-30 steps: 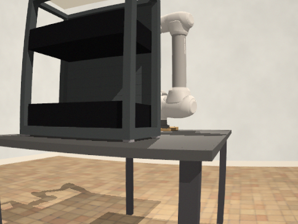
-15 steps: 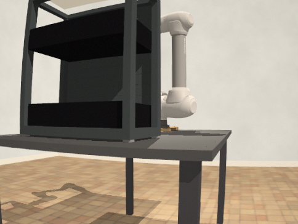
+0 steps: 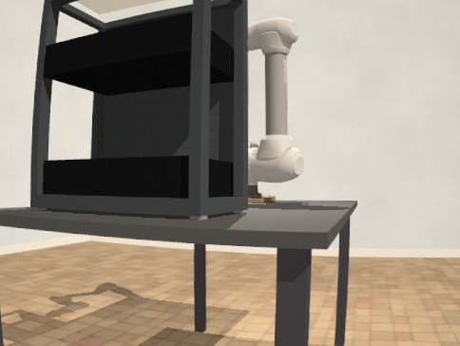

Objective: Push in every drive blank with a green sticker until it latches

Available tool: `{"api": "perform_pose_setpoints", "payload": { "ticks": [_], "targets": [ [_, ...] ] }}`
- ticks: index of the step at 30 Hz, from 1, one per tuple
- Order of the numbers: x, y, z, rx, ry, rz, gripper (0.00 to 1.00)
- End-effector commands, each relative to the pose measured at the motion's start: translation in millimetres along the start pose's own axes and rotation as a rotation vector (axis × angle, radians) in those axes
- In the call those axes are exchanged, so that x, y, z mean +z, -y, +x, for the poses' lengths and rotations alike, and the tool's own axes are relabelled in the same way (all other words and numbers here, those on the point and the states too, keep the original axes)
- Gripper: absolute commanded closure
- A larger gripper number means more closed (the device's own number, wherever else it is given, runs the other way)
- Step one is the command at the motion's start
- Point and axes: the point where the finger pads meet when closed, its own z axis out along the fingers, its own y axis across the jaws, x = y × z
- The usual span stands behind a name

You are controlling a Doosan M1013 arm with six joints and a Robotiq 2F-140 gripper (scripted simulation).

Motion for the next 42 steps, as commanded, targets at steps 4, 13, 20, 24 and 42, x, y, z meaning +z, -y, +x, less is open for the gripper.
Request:
{"api": "perform_pose_setpoints", "payload": {
  "ticks": [4,13,20,24,42],
  "targets": [
    [0.0,0.1,0.0,0.0,0.0,0.0,1.0],
    [3.0,0.1,0.0,0.0,0.0,0.0,1.0],
    [3.0,0.1,0.0,0.0,0.0,0.0,1.0],
    [3.6,0.1,0.0,0.0,0.0,0.0,1.0],
    [6.6,0.1,0.0,0.0,0.0,0.0,1.0]
  ]
}}
